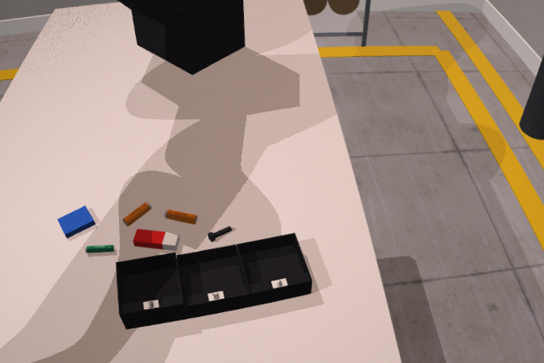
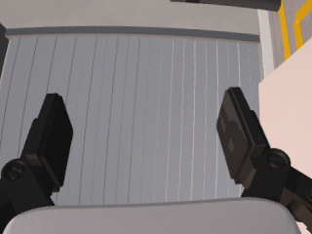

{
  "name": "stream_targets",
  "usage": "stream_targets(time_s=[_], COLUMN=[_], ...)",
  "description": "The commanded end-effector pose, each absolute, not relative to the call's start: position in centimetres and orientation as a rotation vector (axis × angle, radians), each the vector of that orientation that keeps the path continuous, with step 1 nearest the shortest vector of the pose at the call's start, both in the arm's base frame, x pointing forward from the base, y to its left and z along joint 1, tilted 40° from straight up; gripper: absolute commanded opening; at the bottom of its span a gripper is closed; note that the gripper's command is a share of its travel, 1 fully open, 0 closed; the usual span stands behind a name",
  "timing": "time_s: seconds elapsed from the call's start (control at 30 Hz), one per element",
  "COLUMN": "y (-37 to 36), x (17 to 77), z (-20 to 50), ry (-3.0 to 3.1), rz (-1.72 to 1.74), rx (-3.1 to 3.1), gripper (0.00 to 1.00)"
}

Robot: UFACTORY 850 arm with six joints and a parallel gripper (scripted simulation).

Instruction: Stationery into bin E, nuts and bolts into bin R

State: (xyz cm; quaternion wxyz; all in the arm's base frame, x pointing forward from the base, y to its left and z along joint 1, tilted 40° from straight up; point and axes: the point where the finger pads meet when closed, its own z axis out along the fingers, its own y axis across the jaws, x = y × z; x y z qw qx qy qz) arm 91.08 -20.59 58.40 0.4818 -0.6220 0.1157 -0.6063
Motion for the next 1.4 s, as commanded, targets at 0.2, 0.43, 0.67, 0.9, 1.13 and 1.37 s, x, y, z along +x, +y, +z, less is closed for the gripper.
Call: stream_targets(time_s=[0.2, 0.43, 0.67, 0.9, 1.13, 1.37], y=[-20.5, -20.5, -22.3, -24.3, -21.9, -19.0], x=[91.1, 91.1, 92.2, 93.4, 92.8, 92.4], z=[58.6, 58.6, 56.0, 53.3, 51.7, 49.3], ry=[0.279, 0.279, 0.279, 0.279, 0.297, 0.312], rz=[-1.479, -1.479, -1.479, -1.479, -1.369, -1.256], rx=[-1.515, -1.515, -1.515, -1.515, -1.581, -1.645], gripper=[1.0, 1.0, 0.07, 0.07, 0.07, 0.07])
